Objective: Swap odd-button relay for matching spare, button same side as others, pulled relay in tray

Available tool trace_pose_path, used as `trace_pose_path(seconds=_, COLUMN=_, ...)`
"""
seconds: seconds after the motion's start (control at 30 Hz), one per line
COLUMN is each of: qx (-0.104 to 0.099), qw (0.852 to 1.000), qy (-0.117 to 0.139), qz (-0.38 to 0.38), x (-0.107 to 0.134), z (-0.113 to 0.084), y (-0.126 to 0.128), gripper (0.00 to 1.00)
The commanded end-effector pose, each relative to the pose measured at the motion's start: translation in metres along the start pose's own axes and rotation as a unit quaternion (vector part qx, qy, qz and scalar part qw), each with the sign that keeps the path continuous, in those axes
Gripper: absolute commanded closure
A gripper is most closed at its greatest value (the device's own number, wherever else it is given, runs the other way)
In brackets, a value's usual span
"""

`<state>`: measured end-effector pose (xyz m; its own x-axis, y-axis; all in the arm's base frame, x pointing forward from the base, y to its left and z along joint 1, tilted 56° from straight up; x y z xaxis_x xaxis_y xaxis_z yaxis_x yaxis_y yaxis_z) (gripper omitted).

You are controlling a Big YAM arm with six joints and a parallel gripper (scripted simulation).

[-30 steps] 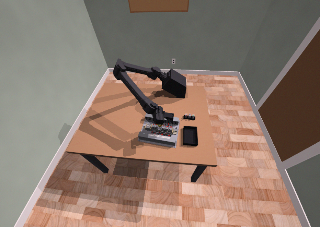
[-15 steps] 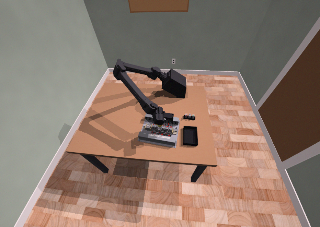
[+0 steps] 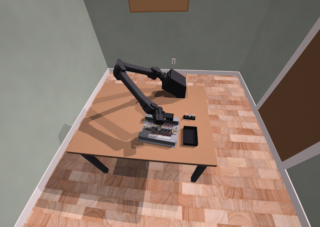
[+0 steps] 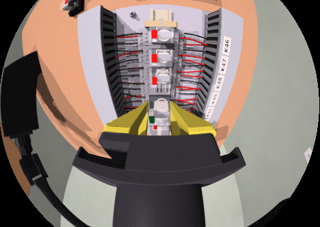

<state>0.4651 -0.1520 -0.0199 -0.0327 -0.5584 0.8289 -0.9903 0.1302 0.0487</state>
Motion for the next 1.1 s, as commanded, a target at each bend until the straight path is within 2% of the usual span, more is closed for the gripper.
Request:
trace_pose_path(seconds=0.0, qx=-0.006, qw=1.000, qy=0.000, qz=0.006, x=0.0037, z=0.0096, y=-0.0034, gripper=1.00)
trace_pose_path(seconds=1.07, qx=-0.007, qw=1.000, qy=0.000, qz=0.002, x=0.0020, z=0.0159, y=0.0000, gripper=1.00)
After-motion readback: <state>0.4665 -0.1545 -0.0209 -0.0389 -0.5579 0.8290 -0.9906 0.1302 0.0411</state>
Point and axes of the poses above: the point where the finger pads meet when closed, its own z axis out along the fingers, its own y axis across the jaws, x = y × z, the point moved 3 cm from there along -z, back along the fingers, and after that the axes turned 10 degrees about -z, right-handed, at the moved point
